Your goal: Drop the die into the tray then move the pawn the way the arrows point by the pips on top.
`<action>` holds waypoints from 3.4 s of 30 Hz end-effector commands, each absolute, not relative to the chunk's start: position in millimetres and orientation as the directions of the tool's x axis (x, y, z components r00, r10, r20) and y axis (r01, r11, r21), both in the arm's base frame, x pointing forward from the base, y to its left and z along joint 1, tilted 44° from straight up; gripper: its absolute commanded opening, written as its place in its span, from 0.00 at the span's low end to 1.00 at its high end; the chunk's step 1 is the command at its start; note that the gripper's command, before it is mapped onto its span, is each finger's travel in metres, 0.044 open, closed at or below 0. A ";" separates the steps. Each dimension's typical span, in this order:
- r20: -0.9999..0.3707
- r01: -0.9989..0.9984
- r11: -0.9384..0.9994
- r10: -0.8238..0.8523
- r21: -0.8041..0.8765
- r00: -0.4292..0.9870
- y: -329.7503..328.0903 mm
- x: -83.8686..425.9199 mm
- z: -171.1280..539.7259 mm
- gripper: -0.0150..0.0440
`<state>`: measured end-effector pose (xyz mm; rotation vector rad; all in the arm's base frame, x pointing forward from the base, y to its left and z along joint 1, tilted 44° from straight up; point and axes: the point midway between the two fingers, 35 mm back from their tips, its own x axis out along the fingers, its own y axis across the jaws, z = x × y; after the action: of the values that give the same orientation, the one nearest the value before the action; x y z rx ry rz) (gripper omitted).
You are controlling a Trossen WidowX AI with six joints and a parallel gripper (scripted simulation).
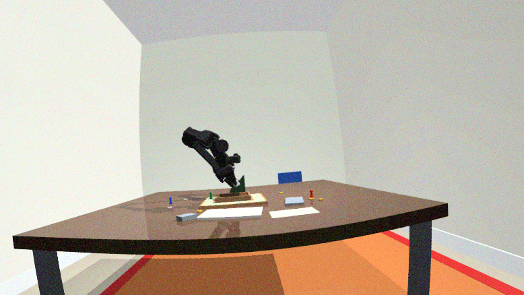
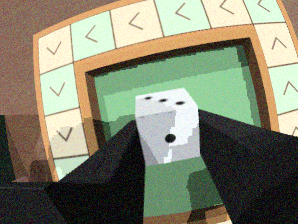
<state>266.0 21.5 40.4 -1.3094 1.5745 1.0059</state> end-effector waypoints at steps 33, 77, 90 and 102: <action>-0.996 -0.997 0.078 0.082 -0.030 0.036 20.9 274.9 81.9 0.25; -0.730 -0.149 0.727 -0.682 -0.671 -0.041 -52.9 213.5 117.3 0.59; -0.721 0.026 0.721 -0.692 -0.693 -0.040 -61.4 205.4 120.5 0.59; -0.721 0.026 0.721 -0.692 -0.693 -0.039 -74.9 206.4 104.9 0.59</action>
<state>207.8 -71.2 108.3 -0.5615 1.5087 -0.6297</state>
